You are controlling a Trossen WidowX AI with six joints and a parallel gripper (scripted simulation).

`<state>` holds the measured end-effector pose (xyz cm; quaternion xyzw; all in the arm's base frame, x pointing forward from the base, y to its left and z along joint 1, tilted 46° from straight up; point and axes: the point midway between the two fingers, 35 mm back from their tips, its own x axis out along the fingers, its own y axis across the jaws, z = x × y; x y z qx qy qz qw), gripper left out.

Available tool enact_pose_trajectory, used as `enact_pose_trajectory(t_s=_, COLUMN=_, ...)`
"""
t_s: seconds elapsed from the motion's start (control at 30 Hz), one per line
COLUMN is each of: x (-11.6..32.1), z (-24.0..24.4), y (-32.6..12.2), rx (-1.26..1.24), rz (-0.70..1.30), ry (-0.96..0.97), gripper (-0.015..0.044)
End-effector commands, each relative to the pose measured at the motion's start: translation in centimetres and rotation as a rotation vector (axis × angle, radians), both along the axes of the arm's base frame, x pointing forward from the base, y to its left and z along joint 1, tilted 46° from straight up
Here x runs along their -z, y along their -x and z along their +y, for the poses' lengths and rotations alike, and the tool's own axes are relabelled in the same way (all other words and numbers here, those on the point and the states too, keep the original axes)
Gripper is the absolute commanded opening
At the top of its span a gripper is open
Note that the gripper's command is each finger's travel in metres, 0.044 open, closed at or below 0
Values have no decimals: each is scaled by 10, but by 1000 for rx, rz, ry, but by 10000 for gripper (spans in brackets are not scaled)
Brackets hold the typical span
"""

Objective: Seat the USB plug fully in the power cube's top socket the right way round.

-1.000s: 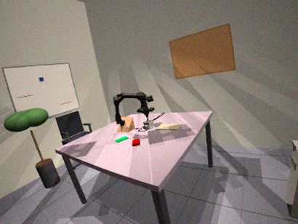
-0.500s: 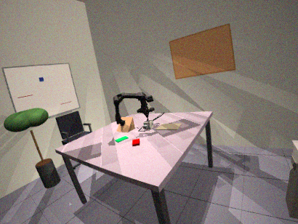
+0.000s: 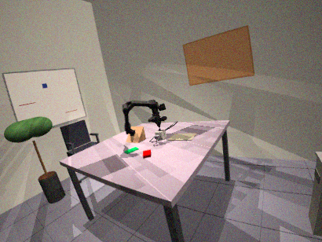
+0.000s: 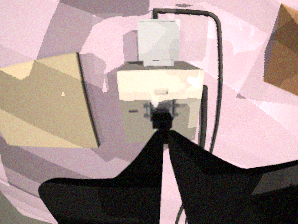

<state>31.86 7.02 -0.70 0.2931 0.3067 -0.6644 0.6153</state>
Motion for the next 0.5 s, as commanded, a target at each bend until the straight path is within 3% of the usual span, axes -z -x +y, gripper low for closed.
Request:
enact_pose_trajectory(t_s=0.0, x=1, z=-1, y=1, rx=-3, rz=5, ry=1, gripper=0)
enact_pose_trajectory(t_s=0.47, x=2, z=-2, y=1, rx=-3, rz=5, ry=1, gripper=0)
